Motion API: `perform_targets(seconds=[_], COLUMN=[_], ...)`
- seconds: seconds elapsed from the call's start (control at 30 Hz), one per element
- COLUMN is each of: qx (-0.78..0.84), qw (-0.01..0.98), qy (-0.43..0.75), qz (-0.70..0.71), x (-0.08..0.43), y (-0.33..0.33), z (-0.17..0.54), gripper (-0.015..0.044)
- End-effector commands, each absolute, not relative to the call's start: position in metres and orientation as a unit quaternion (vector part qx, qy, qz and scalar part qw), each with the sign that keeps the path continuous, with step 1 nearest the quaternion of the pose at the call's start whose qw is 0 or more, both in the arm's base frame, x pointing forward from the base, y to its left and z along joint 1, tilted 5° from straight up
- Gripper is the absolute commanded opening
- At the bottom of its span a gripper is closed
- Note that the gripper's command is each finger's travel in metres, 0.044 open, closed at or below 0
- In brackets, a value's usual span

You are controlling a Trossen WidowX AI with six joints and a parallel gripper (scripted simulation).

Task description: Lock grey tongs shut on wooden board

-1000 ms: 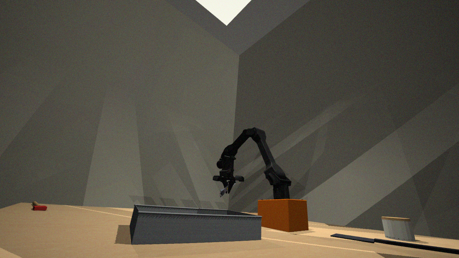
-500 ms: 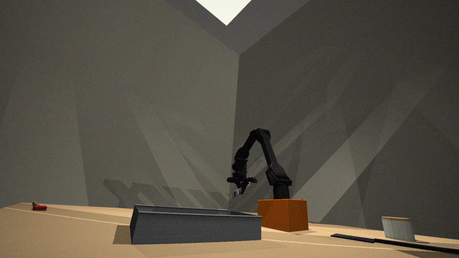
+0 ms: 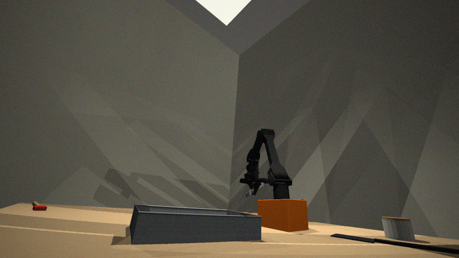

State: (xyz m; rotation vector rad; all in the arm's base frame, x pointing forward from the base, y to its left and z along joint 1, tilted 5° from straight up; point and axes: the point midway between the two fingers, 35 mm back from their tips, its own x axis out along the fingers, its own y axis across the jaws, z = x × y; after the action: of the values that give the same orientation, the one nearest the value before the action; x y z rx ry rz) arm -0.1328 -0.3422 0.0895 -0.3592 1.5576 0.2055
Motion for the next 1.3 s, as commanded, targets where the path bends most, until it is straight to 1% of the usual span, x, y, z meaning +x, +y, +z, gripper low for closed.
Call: perform_targets(seconds=[0.0,0.23,0.63,0.87,1.07,1.27], qx=[-0.166,-0.17,-0.192,-0.203,-0.207,-0.214], qw=[0.693,0.665,0.533,0.451,0.427,0.377], qy=[0.696,0.72,0.818,0.866,0.878,0.901], qz=[0.092,0.098,0.098,0.076,0.058,0.034], x=[-0.133,-0.133,-0.129,-0.124,-0.116,-0.108], y=[-0.342,-0.345,-0.359,-0.362,-0.365,-0.365], z=[0.091,0.087,0.082,0.087,0.091,0.095], gripper=[-0.015,-0.015,-0.015,-0.015,-0.015,-0.015])
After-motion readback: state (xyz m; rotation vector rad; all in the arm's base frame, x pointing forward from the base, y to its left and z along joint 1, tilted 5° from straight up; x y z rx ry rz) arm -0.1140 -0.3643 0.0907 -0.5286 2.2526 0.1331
